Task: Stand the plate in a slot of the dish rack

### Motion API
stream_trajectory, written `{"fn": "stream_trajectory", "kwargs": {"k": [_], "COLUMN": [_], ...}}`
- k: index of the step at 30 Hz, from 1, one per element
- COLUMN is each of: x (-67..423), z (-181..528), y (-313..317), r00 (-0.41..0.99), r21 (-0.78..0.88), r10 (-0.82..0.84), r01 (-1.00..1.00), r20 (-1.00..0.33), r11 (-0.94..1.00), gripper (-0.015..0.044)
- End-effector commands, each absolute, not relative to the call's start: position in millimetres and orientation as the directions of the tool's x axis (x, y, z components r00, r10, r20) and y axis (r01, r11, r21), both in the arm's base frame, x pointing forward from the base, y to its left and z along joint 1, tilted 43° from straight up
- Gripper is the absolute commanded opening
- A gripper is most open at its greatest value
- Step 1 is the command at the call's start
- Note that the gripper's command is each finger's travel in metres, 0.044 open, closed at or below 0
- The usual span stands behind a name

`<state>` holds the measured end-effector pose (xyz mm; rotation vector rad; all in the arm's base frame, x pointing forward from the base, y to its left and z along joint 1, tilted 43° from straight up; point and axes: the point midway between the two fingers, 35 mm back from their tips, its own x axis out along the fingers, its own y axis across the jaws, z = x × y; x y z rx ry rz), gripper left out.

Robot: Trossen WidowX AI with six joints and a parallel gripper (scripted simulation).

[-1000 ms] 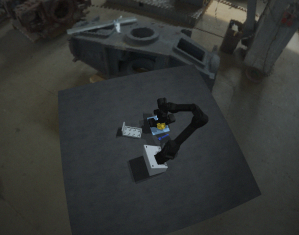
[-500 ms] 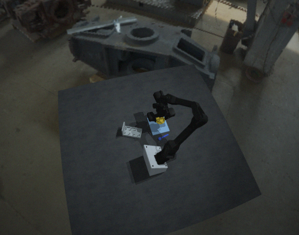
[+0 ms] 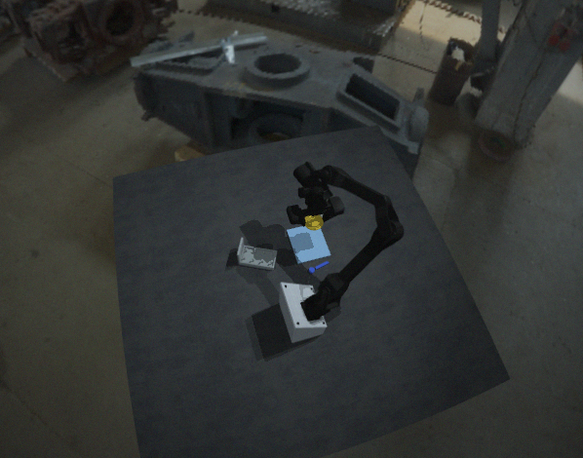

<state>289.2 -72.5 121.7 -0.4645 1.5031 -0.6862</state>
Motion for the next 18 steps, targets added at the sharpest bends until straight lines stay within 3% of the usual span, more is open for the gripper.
{"fn": "stream_trajectory", "kwargs": {"k": [1,9,18], "x": [291,291,268], "z": [135,140,78], "y": [-60,-44,29], "r00": [-0.059,-0.058,-0.058], "r21": [-0.668,-0.669,-0.616], "r10": [-0.667,-0.668,-0.658], "r01": [0.128,0.148,0.422], "r20": [-0.743,-0.741,-0.751], "r11": [0.733,0.729,0.665], "gripper": [0.0000,0.0000,0.0000]}}
